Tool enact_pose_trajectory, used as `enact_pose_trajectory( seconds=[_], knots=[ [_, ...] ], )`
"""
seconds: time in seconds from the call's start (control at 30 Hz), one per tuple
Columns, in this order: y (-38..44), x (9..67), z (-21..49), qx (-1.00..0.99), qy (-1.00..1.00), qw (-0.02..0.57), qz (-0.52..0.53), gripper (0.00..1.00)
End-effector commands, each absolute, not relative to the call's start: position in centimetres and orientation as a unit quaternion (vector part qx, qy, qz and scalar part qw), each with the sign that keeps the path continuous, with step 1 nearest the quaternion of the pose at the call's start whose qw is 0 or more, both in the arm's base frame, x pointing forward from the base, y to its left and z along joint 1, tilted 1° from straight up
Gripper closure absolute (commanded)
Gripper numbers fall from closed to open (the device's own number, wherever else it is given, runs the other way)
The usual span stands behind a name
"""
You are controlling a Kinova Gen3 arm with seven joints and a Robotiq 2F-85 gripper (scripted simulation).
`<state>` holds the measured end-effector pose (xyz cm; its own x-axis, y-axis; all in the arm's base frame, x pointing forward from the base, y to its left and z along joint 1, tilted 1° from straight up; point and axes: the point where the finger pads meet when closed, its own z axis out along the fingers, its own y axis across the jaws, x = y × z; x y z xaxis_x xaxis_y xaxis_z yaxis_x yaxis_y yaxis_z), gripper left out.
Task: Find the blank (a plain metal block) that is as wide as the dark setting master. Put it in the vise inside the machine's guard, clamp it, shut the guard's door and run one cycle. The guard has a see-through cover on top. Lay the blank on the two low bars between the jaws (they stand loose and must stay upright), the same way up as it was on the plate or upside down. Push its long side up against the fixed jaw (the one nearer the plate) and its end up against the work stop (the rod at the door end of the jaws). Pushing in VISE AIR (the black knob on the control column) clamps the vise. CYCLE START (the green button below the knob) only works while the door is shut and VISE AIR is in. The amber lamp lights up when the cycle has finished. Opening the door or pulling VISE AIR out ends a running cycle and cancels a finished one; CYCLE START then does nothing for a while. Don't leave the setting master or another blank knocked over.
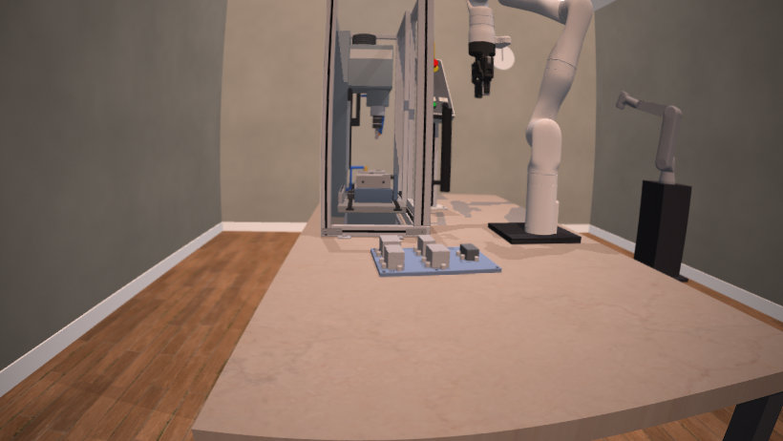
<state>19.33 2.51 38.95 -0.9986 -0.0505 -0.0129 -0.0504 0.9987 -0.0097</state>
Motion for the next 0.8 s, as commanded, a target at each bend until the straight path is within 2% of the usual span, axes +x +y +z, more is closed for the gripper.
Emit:
enact_pose_trajectory(
  seconds=[0.0,0.17,0.33,0.77],
  knots=[
    [2.4,19.4,39.0,-0.026,1.0,0.007,-0.004,0.2],
    [2.4,19.4,39.0,-0.026,1.0,0.007,-0.004,0.2],
    [-2.6,19.7,39.8,-0.026,1.0,0.007,-0.004,0.2],
    [-3.2,19.7,39.9,-0.026,1.0,0.007,-0.004,0.2]
  ],
)
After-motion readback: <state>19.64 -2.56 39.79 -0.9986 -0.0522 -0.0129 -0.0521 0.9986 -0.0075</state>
